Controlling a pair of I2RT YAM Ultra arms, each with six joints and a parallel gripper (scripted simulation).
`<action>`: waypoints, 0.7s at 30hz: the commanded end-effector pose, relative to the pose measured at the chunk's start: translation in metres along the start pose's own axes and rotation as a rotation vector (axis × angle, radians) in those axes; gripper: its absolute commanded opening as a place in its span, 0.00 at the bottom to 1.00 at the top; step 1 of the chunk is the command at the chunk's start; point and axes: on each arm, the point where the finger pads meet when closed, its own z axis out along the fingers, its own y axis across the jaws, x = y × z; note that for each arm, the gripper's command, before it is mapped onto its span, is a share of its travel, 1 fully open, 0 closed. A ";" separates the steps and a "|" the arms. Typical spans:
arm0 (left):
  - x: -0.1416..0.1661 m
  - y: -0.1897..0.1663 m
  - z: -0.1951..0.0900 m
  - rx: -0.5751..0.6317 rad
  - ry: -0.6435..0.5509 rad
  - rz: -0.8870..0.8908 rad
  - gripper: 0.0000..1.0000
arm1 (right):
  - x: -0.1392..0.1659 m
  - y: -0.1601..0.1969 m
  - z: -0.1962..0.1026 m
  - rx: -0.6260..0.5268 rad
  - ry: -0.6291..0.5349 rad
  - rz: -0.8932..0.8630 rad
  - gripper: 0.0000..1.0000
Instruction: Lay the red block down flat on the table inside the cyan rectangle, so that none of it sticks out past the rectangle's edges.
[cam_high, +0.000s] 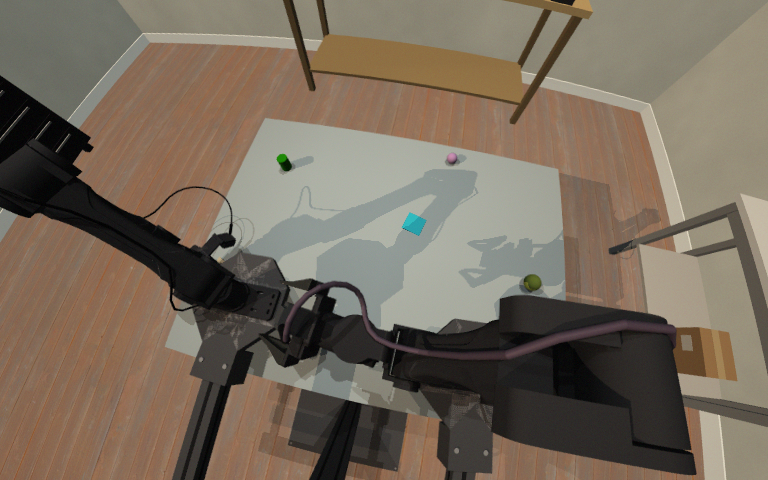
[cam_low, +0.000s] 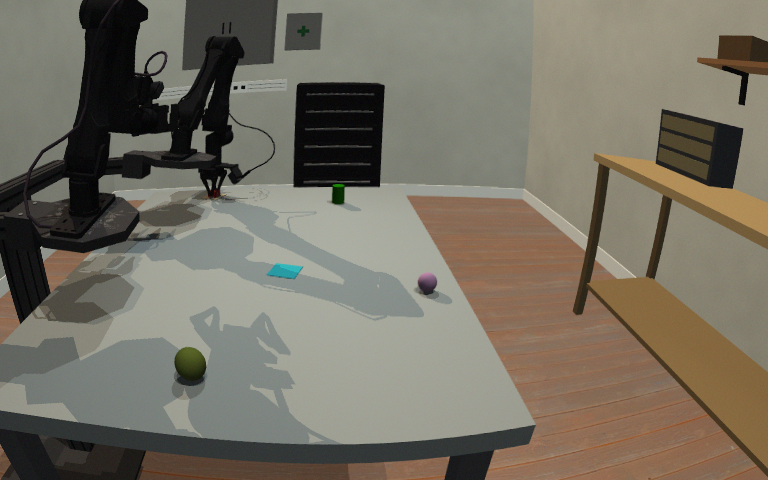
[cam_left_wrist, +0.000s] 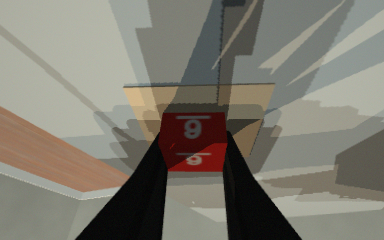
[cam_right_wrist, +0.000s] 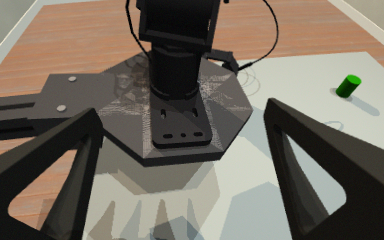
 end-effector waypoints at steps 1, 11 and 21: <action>0.000 -0.001 0.002 0.003 -0.017 -0.005 0.27 | -0.009 -0.003 0.000 0.007 -0.034 0.002 1.00; -0.002 -0.006 -0.007 0.011 -0.027 -0.004 0.27 | -0.009 -0.003 0.000 0.007 -0.034 0.002 1.00; 0.001 0.006 -0.068 -0.012 -0.023 -0.001 0.27 | -0.009 -0.003 0.000 0.007 -0.034 0.002 1.00</action>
